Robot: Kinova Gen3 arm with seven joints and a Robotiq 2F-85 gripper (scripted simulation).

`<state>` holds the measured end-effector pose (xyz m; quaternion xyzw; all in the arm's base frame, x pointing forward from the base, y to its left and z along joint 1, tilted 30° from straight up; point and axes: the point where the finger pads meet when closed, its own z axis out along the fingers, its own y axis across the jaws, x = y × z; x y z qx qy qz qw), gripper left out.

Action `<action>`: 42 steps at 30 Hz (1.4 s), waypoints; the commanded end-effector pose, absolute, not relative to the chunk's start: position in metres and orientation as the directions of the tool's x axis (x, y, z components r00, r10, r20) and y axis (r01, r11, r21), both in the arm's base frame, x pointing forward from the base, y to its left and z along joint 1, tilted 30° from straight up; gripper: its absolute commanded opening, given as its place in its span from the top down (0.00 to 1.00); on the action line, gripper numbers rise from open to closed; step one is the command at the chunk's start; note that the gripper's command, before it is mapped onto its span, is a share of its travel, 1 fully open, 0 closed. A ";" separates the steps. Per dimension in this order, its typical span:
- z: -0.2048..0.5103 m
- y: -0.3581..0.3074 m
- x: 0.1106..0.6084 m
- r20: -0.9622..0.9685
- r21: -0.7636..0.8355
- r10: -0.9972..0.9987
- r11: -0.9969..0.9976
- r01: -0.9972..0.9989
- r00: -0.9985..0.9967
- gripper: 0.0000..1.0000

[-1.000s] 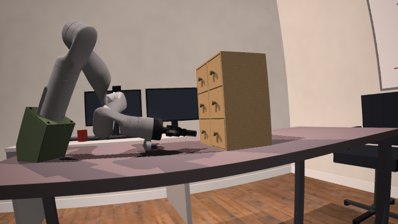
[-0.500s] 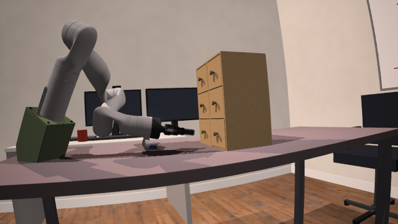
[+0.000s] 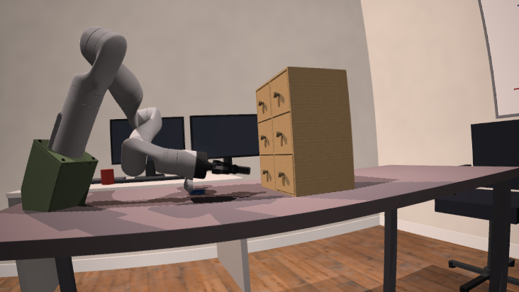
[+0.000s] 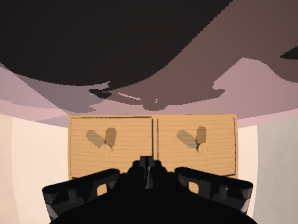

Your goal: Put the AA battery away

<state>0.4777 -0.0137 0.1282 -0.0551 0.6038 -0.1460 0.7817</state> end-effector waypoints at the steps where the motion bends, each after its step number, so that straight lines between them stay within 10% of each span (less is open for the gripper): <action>1: 0.130 -0.003 0.478 -0.930 -0.252 -0.283 0.956 0.152 0.237 1.00; 42: 0.121 0.075 0.474 -0.930 -0.252 -0.283 0.956 0.152 0.237 1.00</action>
